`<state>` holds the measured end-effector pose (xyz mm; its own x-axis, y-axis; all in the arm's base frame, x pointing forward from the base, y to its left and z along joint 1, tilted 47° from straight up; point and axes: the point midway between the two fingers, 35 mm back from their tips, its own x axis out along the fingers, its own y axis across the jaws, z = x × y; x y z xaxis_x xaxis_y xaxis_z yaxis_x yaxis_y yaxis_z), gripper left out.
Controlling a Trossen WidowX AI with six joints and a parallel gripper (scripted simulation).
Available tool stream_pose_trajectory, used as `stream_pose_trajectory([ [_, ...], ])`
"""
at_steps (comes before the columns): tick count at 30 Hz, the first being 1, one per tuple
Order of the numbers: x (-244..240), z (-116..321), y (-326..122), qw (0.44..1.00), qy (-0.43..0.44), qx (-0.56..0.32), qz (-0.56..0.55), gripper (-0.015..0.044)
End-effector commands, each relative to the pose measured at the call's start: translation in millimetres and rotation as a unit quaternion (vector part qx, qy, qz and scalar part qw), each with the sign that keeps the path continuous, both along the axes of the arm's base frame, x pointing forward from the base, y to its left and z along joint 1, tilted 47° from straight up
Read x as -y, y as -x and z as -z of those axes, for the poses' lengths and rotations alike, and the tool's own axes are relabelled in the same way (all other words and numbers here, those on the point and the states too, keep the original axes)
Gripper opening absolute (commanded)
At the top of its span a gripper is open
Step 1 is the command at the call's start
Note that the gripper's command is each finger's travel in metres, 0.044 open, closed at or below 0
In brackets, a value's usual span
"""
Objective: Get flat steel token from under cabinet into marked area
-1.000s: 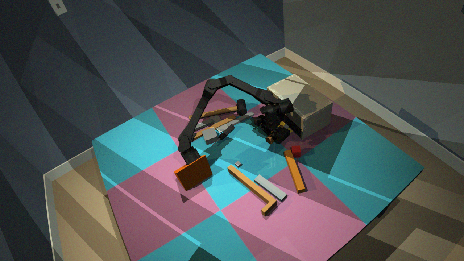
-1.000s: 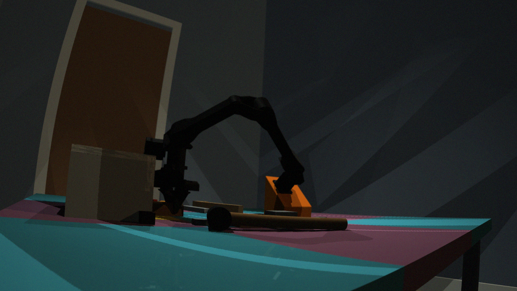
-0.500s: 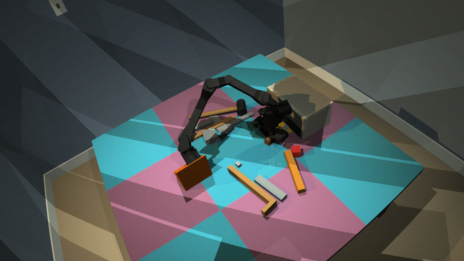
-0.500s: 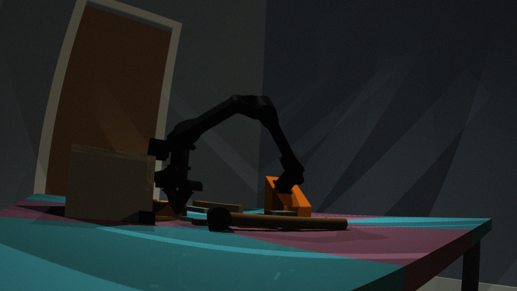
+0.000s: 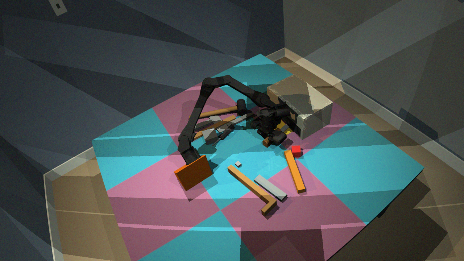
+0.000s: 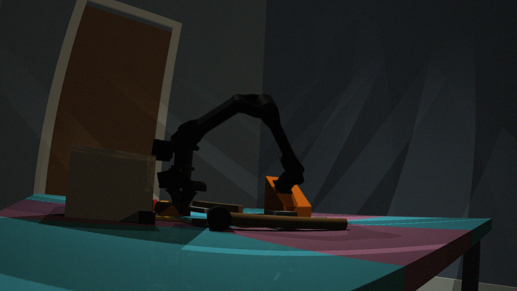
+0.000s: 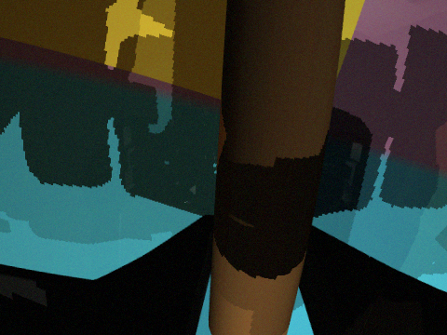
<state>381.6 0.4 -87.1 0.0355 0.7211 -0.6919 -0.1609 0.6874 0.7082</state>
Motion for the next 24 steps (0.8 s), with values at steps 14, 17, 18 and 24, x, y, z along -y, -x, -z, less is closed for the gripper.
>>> stream_pose_trajectory([
  [14,1,4,19,1.000,0.000,0.000,-0.002,0.0000],
  [17,2,4,22,1.000,0.000,0.000,-0.002,0.0000],
  [18,2,4,23,1.000,0.000,0.000,-0.002,0.0000],
  [24,2,6,29,1.000,0.000,-0.001,-0.002,0.0000],
])
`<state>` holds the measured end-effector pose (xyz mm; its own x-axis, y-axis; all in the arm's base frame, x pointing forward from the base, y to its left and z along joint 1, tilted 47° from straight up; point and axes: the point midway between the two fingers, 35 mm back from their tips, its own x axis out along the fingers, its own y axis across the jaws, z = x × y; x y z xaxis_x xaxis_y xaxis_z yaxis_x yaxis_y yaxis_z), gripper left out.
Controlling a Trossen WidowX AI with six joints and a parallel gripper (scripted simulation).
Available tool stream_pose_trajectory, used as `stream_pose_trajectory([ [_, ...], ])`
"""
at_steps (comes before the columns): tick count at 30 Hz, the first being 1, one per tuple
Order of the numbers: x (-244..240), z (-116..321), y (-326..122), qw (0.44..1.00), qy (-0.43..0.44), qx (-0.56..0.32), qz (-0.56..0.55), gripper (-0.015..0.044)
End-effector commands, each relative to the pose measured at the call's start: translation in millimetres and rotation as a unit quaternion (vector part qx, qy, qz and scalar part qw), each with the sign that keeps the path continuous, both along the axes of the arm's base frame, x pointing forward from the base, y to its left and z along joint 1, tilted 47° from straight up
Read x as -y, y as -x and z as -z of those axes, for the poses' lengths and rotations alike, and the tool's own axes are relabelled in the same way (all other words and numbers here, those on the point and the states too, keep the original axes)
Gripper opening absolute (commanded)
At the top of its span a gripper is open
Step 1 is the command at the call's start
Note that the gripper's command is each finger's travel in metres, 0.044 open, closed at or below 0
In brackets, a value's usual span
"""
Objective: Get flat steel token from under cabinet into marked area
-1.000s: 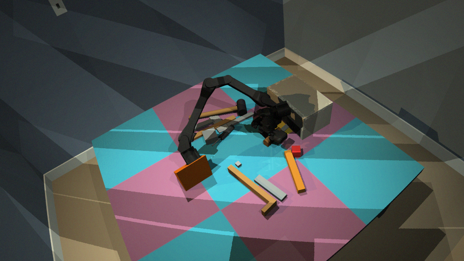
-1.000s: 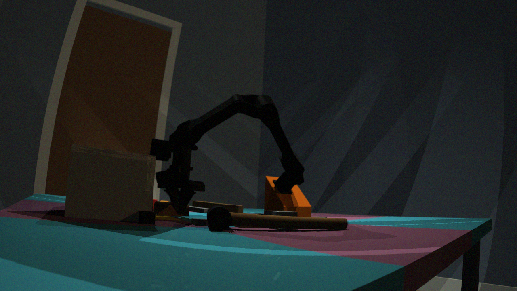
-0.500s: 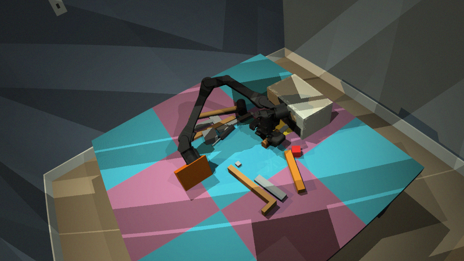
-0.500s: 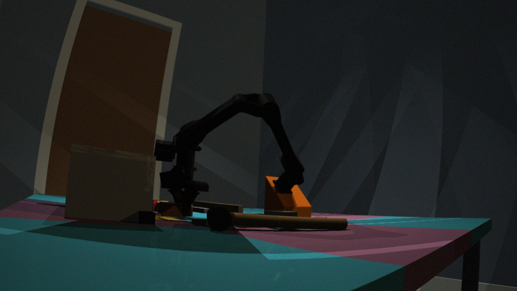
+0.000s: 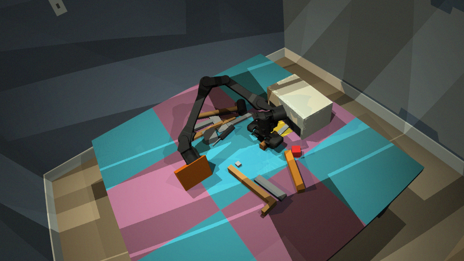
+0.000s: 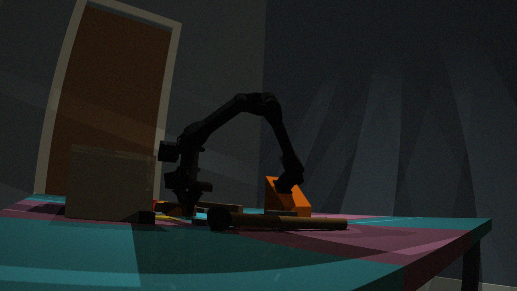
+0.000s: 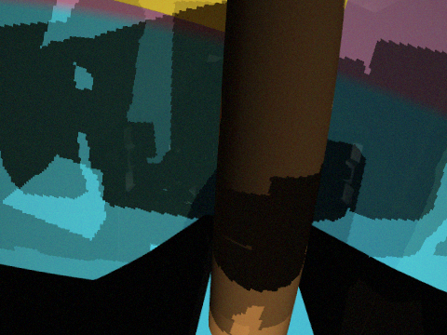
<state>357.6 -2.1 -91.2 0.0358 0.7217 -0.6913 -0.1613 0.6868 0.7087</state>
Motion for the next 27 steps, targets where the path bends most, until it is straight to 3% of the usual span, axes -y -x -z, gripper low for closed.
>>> stream_pose_trajectory([
  [1,0,2,6,1.000,0.000,-0.001,-0.002,0.0000],
  [27,3,7,36,1.000,0.000,-0.002,-0.002,0.0000],
])
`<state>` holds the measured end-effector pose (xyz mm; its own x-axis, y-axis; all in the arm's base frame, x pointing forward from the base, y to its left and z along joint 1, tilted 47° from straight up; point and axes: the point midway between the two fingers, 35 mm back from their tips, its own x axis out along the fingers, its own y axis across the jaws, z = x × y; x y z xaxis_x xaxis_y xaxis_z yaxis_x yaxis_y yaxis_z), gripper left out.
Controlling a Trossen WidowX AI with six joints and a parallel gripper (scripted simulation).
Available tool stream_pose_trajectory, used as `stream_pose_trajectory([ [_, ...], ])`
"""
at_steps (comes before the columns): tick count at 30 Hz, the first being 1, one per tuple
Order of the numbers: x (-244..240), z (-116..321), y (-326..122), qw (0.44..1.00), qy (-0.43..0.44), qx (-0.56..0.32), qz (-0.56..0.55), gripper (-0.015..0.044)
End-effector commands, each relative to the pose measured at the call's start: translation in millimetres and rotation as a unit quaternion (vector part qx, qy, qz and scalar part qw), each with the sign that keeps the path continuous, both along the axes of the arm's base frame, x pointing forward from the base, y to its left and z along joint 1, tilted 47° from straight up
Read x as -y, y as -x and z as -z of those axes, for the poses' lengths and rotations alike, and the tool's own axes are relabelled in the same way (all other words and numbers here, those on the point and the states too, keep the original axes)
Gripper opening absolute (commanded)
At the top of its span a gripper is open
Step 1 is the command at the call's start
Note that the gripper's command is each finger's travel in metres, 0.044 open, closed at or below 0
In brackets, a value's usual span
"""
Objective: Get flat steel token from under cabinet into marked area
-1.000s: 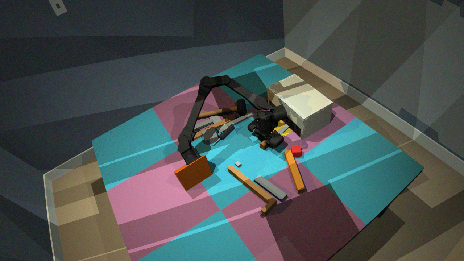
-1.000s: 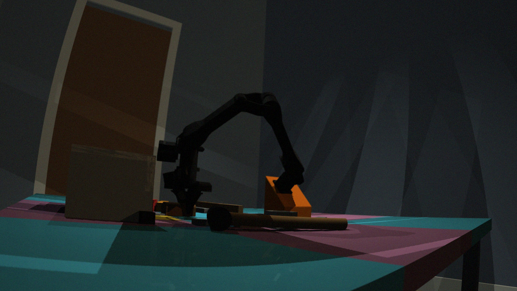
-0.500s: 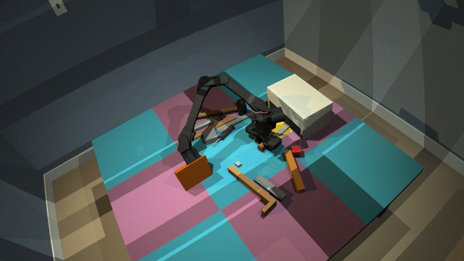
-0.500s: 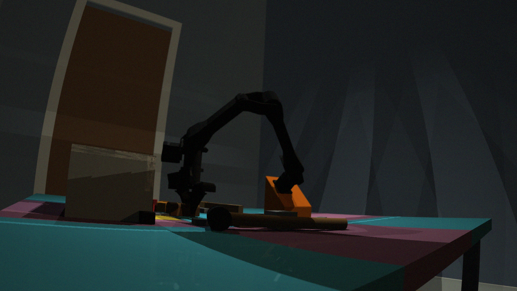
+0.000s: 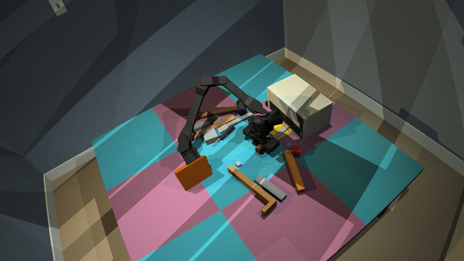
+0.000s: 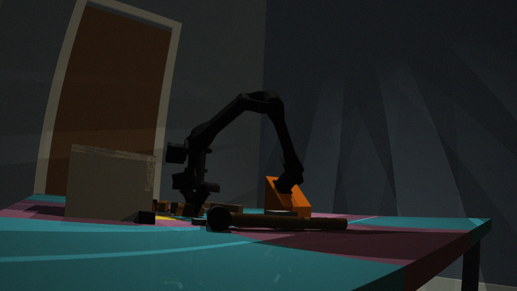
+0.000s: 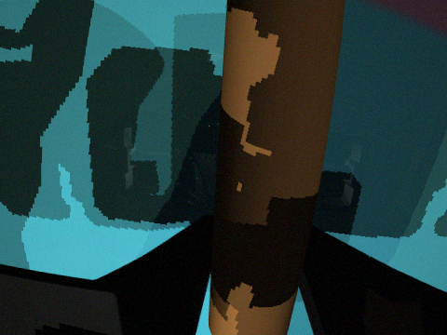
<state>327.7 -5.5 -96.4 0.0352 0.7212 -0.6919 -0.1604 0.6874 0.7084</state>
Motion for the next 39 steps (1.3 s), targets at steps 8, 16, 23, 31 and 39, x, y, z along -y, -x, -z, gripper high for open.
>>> stream_pose_trajectory([
  [8,1,3,15,1.000,0.000,-0.001,-0.002,0.0000],
  [16,2,5,25,1.000,0.000,-0.002,-0.002,0.0000],
  [23,3,6,34,1.000,0.000,-0.002,-0.002,0.0000],
  [31,5,8,45,1.000,0.000,-0.002,-0.002,0.0000],
  [39,6,10,56,1.000,0.001,-0.002,-0.002,0.0000],
])
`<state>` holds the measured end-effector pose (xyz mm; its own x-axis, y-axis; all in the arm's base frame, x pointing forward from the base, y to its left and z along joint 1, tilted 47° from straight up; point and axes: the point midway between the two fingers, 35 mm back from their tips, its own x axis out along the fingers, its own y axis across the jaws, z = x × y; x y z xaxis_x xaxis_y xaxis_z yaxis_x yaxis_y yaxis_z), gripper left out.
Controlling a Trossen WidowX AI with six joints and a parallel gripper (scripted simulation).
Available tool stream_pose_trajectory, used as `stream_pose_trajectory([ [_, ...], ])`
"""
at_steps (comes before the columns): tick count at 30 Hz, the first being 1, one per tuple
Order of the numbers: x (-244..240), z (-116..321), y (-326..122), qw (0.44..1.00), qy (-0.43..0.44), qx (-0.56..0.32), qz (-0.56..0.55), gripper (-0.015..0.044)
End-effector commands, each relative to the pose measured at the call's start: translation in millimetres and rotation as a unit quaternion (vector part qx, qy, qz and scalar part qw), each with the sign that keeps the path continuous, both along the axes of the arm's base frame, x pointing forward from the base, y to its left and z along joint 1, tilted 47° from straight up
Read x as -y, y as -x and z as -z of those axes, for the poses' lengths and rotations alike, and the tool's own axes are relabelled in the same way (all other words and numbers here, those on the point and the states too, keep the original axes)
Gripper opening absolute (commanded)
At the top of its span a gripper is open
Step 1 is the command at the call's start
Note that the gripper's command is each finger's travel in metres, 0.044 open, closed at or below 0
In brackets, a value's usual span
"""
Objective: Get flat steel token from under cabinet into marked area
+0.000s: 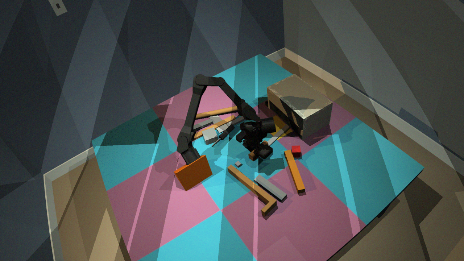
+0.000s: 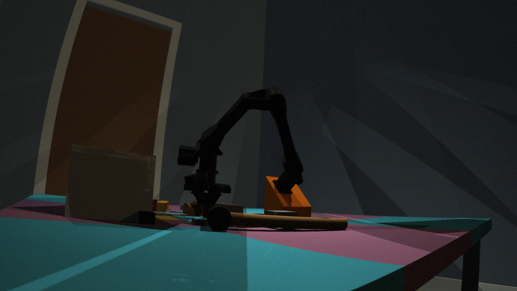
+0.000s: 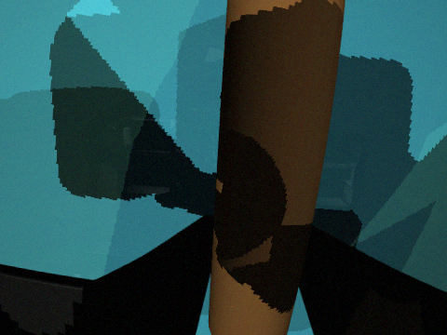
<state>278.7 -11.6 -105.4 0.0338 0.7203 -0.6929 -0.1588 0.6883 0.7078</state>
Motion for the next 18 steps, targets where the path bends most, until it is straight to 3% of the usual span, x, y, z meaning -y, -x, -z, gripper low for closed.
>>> stream_pose_trajectory([
  [1,0,2,8,1.000,0.000,-0.001,-0.002,0.0000],
  [18,3,6,33,1.000,0.000,-0.002,-0.002,0.0000],
])
